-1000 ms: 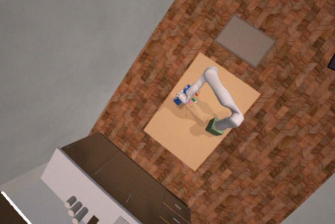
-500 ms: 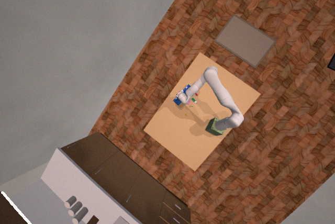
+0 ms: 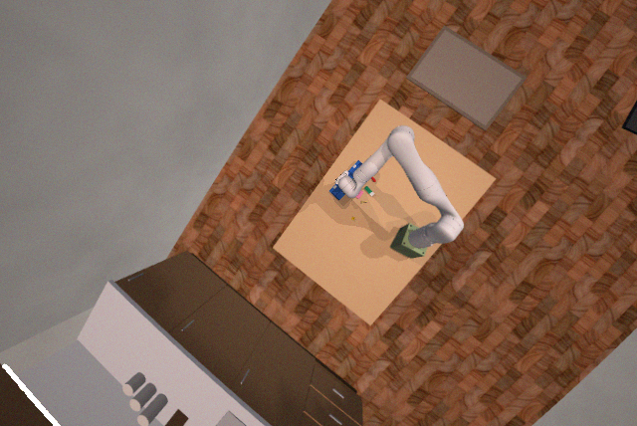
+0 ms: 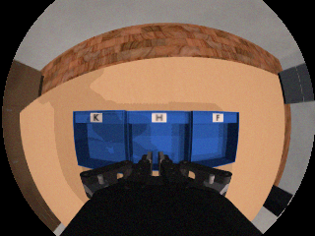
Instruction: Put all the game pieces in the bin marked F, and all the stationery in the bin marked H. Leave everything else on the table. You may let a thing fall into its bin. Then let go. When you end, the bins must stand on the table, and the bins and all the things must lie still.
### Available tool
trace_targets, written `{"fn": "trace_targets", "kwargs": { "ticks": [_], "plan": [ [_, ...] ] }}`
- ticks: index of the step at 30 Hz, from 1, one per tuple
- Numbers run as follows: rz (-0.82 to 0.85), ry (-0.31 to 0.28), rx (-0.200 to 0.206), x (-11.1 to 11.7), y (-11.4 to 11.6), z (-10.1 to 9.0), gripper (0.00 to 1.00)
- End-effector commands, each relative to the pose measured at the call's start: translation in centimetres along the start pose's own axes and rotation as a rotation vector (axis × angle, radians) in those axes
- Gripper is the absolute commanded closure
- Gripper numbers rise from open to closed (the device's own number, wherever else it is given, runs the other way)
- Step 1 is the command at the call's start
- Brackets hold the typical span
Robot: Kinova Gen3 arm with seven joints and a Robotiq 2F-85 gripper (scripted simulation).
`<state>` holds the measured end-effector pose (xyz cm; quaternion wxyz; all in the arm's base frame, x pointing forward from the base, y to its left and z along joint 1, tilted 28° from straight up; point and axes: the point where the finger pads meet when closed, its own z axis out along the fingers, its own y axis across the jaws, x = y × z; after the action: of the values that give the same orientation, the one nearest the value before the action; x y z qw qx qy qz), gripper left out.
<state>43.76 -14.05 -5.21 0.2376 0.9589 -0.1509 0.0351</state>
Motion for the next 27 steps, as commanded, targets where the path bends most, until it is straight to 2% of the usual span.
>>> {"fn": "trace_targets", "kwargs": {
  "ticks": [1, 27],
  "plan": [
    [0.002, 0.002, -0.001, 0.1, 0.0, 0.0, 0.91],
    [-0.008, 0.000, -0.004, -0.1, 0.0, -3.5, 0.91]
  ]
}}
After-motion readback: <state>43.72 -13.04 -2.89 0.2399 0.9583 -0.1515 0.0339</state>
